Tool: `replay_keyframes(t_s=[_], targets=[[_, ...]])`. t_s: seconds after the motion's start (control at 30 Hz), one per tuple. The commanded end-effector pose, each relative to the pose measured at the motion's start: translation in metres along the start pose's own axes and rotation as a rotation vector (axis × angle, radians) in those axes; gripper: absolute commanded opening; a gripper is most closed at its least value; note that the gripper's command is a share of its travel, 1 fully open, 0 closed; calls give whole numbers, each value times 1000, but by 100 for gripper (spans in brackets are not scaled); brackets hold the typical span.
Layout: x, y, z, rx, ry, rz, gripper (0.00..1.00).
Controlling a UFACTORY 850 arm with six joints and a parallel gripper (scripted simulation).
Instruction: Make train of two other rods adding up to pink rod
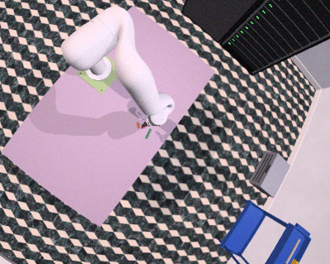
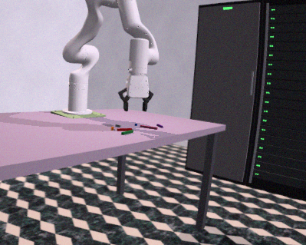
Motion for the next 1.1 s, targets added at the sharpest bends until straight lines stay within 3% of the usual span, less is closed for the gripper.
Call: replay_keyframes(t_s=[0.0, 0.6, 0.9, 0.93, 1.07], targets=[[1, -4, 14, 166, -12, -16, 100], [8, -37, 73, 859, -16, -9, 100], [9, -41, 79, 931, -16, -9, 100], [9, -41, 79, 931, -16, -9, 24], [9, -41, 79, 931, -16, -9, 24]])
Point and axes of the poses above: the point where the finger pads meet when closed, its own x axis out along the fingers, its own y axis across the jaws, z = x × y, the point moved 9 cm from there along -x, back along the fingers, and after that the axes turned 14 degrees about x, right-handed, at the moved point
